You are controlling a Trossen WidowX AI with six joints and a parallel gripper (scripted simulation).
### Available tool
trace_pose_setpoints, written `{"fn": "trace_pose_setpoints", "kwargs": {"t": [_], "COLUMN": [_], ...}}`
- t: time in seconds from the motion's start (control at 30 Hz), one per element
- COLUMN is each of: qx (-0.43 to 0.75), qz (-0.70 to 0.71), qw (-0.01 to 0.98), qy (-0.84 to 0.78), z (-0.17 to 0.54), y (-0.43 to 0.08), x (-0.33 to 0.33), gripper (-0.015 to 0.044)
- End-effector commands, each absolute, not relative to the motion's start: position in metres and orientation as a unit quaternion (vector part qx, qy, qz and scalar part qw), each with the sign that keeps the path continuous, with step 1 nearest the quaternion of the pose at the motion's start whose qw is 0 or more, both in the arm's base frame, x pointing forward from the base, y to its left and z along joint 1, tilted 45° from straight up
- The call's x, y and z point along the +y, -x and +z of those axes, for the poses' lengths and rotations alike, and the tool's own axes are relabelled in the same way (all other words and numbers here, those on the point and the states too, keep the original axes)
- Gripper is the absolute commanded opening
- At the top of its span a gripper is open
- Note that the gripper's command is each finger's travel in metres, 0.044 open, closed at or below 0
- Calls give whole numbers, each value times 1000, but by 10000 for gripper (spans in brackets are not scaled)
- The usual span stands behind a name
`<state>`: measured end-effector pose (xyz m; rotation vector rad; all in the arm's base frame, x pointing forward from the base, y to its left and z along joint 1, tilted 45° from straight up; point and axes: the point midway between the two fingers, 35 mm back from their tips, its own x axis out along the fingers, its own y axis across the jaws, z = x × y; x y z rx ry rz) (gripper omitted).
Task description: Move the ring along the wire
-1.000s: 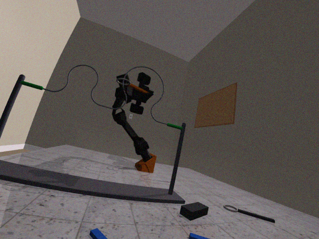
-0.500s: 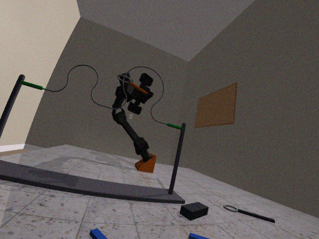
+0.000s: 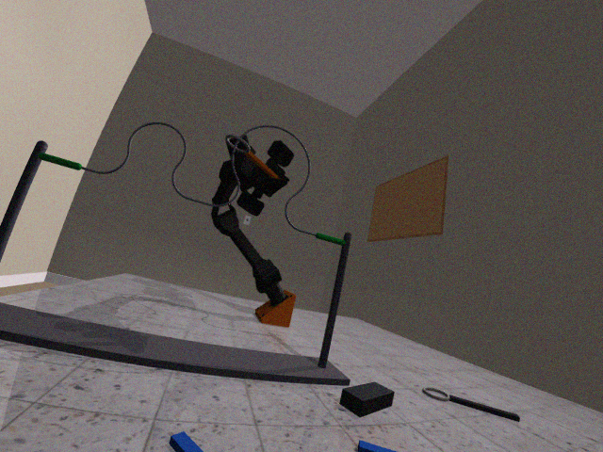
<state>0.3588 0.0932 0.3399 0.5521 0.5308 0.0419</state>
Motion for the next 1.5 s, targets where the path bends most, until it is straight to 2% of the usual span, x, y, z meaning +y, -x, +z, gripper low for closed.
{"fn": "trace_pose_setpoints", "kwargs": {"t": [0.0, 1.47], "qx": [256, 247], "qz": [15, -54], "qw": [936, 967], "qy": [-242, 17], "z": [342, 337], "y": [-359, -359], "x": [93, 78], "gripper": [-150, -150]}}
